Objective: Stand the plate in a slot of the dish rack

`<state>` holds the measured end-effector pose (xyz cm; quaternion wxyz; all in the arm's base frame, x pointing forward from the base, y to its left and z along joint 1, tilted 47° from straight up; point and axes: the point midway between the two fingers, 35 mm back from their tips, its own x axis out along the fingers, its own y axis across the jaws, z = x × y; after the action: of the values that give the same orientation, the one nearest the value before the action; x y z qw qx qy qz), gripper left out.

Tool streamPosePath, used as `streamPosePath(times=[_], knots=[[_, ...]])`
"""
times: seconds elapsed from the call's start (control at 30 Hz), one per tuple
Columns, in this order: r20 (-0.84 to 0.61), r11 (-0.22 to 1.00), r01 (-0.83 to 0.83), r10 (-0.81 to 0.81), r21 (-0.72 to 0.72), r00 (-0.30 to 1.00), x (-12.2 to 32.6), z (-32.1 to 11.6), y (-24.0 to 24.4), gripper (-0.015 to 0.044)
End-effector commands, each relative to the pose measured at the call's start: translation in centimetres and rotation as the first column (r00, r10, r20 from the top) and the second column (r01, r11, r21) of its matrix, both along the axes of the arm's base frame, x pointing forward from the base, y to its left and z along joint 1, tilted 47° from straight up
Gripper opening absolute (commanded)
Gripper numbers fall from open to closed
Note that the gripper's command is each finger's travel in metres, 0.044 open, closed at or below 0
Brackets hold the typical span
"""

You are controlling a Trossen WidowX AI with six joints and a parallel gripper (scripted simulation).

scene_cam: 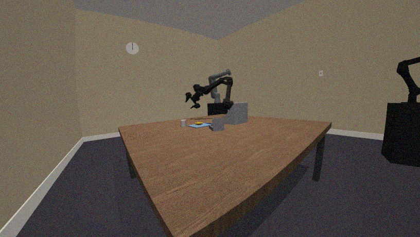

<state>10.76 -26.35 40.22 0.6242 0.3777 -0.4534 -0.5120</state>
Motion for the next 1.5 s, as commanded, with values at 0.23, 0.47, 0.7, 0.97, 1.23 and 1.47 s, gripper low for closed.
streamPosePath(times=[0.23, 0.47, 0.7, 0.97, 1.23, 1.47], knots=[[-0.222, 0.991, -0.05, 0.078, 0.126, 0.972, 4.2, -3.7, -0.8, 0.04], [-0.353, 0.975, -0.079, 0.149, 0.206, 0.924, 6.7, -6.2, -0.7, 0.04], [-0.456, 0.954, -0.111, 0.234, 0.28, 0.858, 9.3, -8.7, -0.1, 0.04], [-0.615, 0.922, -0.108, 0.332, 0.373, 0.715, 11.7, -12.0, 0.8, 0.04], [-0.739, 0.889, -0.09, 0.427, 0.449, 0.521, 13.8, -15.3, 2.3, 0.04], [-0.809, 0.863, -0.067, 0.494, 0.5, 0.32, 15.1, -18.0, 3.9, 0.04]])
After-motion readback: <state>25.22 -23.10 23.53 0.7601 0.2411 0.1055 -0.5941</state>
